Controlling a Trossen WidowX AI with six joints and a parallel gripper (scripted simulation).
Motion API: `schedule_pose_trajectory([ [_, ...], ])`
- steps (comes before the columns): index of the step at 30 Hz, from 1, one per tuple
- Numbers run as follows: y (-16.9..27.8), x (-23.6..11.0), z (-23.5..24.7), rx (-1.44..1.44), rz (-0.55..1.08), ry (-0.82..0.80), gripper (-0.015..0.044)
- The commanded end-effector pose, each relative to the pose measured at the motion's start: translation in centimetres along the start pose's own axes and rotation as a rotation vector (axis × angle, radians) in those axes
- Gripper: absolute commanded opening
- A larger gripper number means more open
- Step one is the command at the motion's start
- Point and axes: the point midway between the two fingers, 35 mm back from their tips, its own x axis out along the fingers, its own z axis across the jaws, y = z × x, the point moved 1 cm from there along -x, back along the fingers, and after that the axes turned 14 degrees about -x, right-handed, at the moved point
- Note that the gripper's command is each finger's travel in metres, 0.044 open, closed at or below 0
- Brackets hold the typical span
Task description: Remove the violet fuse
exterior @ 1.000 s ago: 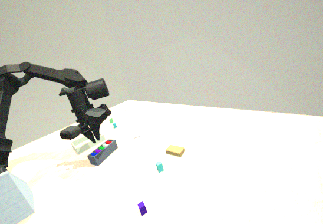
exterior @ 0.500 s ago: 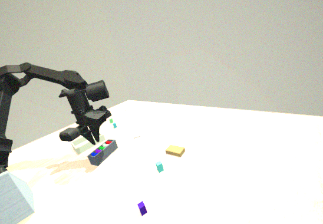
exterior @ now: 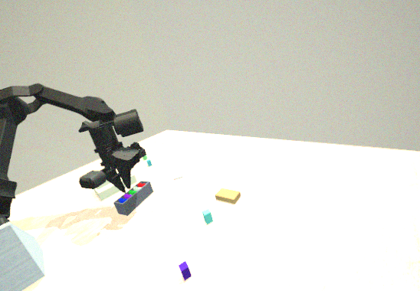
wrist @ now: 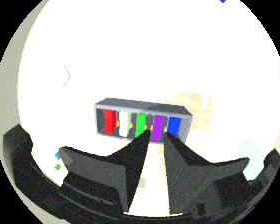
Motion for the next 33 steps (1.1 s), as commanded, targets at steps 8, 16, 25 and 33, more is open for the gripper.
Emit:
schedule_pose_trajectory([
  [8,0.2,1.2,-0.1,0.008,0.008,-0.002,0.0070],
  [16,0.3,1.2,-0.1,0.008,0.008,-0.002,0.0070],
  [25,0.3,1.5,-0.1,0.008,0.008,-0.002,0.0070],
  [33,0.3,2.2,-0.1,0.008,0.009,-0.002,0.0070],
])
